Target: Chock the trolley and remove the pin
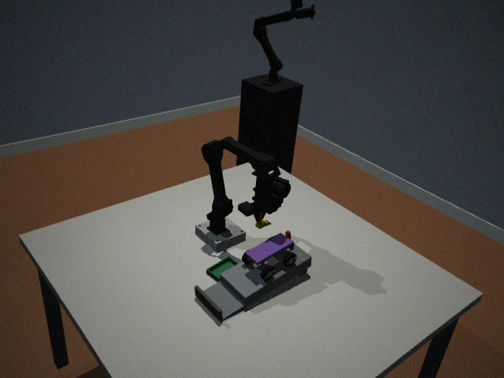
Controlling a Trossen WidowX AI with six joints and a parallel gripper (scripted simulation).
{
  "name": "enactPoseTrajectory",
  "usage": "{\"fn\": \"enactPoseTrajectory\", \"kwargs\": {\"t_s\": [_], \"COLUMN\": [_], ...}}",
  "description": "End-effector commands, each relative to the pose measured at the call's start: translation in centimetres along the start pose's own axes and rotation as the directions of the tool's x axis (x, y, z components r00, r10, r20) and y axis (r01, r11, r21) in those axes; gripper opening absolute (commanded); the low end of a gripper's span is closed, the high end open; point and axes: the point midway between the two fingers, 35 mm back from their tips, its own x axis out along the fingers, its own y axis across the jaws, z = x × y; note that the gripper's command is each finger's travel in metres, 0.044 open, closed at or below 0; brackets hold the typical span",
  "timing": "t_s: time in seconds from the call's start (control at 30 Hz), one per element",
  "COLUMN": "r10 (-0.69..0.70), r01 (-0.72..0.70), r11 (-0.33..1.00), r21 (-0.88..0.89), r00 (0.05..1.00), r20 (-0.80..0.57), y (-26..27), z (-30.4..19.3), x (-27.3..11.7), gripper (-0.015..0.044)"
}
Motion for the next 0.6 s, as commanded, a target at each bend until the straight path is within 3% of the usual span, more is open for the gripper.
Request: {"fn": "enactPoseTrajectory", "kwargs": {"t_s": [0.0, 0.57], "r10": [0.002, -0.004], "r01": [-0.002, 0.004], "r11": [1.0, 1.0], "r21": [-0.005, -0.005], "r00": [1.0, 1.0], "r20": [0.006, 0.008], "y": [-1.4, -6.6], "z": [0.3, 1.6], "x": [0.1, 0.2], "gripper": [0.0, 0.0]}}
